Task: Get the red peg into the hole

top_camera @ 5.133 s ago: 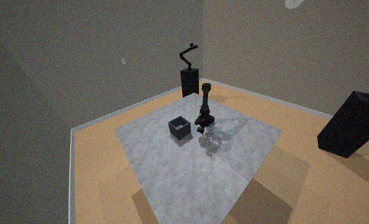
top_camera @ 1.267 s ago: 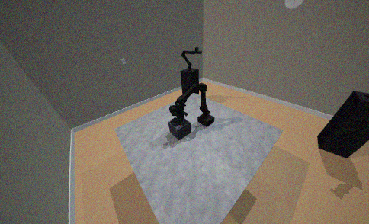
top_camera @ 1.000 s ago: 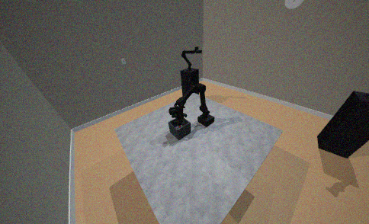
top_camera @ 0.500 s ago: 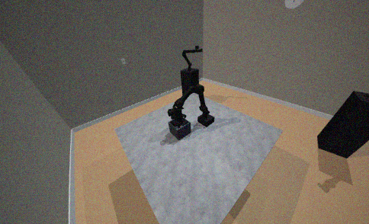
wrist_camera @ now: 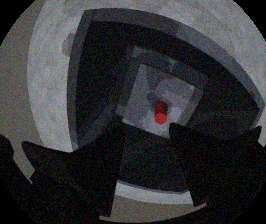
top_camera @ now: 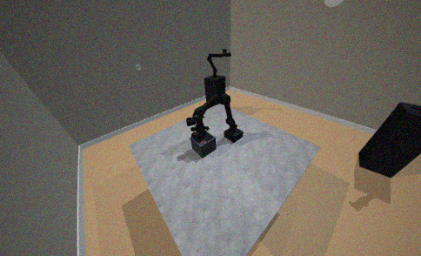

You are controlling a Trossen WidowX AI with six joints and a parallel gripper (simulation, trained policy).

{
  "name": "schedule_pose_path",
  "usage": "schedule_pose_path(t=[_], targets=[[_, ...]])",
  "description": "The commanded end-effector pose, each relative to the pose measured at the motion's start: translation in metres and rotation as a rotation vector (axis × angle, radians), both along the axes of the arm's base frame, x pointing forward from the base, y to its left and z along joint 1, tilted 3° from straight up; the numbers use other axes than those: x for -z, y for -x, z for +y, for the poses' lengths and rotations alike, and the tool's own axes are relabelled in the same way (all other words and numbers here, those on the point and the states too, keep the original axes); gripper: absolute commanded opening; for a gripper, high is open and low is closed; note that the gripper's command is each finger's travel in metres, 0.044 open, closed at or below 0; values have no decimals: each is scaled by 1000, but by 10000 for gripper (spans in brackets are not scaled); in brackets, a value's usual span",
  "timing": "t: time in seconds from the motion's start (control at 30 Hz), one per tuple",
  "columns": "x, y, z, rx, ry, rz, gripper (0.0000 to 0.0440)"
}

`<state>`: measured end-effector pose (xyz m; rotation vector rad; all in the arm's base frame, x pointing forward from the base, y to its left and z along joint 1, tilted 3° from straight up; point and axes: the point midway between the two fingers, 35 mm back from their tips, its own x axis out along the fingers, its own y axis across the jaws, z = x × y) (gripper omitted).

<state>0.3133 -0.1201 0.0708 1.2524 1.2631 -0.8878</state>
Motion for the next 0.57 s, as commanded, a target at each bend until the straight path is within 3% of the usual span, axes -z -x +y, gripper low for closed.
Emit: schedule_pose_path(t=[0.0,0.53], targets=[[-7,-3,-2,0,-19,-21,210],[-55,-22,-24,6,-65,-180,234]])
